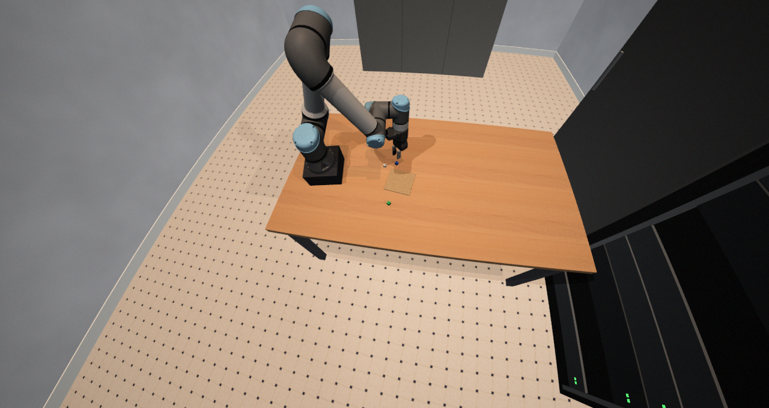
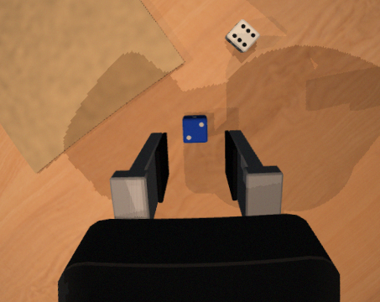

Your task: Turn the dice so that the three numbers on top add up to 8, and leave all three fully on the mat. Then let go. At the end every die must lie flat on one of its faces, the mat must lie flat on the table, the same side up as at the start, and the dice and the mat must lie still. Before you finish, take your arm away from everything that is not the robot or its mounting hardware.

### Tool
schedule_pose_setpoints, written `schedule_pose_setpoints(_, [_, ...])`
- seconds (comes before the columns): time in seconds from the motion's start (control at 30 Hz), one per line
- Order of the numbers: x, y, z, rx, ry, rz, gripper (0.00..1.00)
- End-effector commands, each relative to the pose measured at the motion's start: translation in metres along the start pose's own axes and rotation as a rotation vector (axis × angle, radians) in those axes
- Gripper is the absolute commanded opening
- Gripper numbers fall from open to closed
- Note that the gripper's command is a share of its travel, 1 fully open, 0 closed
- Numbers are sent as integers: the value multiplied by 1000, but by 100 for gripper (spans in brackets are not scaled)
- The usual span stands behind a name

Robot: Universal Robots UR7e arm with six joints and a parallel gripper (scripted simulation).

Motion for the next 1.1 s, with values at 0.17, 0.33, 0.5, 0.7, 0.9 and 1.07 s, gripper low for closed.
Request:
schedule_pose_setpoints(0.17, [0, 0, 11, 1, -1, 0, 64])
schedule_pose_setpoints(0.33, [0, 0, 19, 1, -1, 0, 64])
schedule_pose_setpoints(0.5, [0, 0, 25, 1, -1, 0, 64])
schedule_pose_setpoints(0.7, [0, -1, 32, 1, -1, 0, 64])
schedule_pose_setpoints(0.9, [0, -1, 39, 1, -1, 0, 64])
schedule_pose_setpoints(1.07, [0, -1, 42, 1, -1, 0, 64])
Point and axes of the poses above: the point where the finger pads meet when closed, its own z axis out along the fingers, its own y axis across the jaws, x = y × z, the point moved 7 cm from there along -z, back along the fingers, and after that the axes turned 8 degrees about z, right-handed, at the moved point
